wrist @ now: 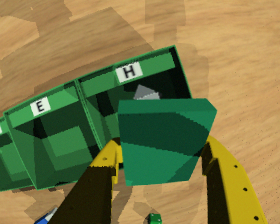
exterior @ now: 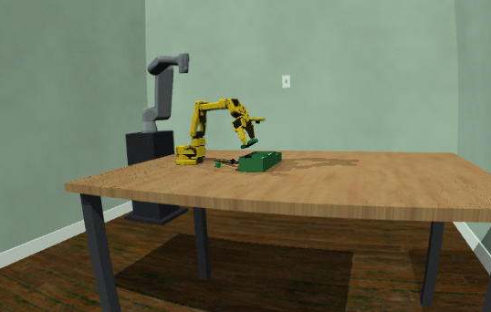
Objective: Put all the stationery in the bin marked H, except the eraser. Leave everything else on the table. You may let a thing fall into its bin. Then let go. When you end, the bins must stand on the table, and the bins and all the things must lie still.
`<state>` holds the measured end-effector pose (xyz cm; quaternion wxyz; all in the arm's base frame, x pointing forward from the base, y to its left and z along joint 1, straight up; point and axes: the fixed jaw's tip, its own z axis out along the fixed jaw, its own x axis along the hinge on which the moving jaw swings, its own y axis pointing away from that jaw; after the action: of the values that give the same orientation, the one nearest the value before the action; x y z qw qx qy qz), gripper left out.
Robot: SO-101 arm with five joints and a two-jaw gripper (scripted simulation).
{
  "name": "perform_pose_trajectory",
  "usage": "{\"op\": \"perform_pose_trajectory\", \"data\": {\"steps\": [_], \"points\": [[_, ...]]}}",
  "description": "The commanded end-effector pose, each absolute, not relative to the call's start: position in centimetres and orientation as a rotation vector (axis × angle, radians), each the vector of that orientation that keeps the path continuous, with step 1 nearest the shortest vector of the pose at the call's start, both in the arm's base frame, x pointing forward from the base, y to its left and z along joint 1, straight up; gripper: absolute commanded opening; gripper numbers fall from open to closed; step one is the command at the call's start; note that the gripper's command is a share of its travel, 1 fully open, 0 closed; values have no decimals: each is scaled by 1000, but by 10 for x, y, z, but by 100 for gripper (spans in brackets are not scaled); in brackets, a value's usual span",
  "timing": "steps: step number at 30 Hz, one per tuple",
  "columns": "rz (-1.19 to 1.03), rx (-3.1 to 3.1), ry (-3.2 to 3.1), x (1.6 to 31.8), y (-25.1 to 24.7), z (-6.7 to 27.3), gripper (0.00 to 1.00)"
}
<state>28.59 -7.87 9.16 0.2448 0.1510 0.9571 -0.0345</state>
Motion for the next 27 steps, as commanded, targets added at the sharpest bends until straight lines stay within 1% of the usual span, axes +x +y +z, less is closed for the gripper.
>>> {"op": "perform_pose_trajectory", "data": {"steps": [1, 2, 3, 15, 18, 22, 24, 27], "points": [[-98, 400, 2540, 295, -79, 106, 0], [-98, 400, 2540, 295, -79, 106, 0], [-90, 393, 2524, 301, -75, 108, 0], [-90, 393, 2524, 301, -75, 108, 1], [-90, 393, 2524, 301, -75, 108, 7], [-90, 393, 2524, 301, -75, 108, 24], [-90, 393, 2524, 301, -75, 108, 24], [-90, 393, 2524, 301, -75, 108, 34]]}}
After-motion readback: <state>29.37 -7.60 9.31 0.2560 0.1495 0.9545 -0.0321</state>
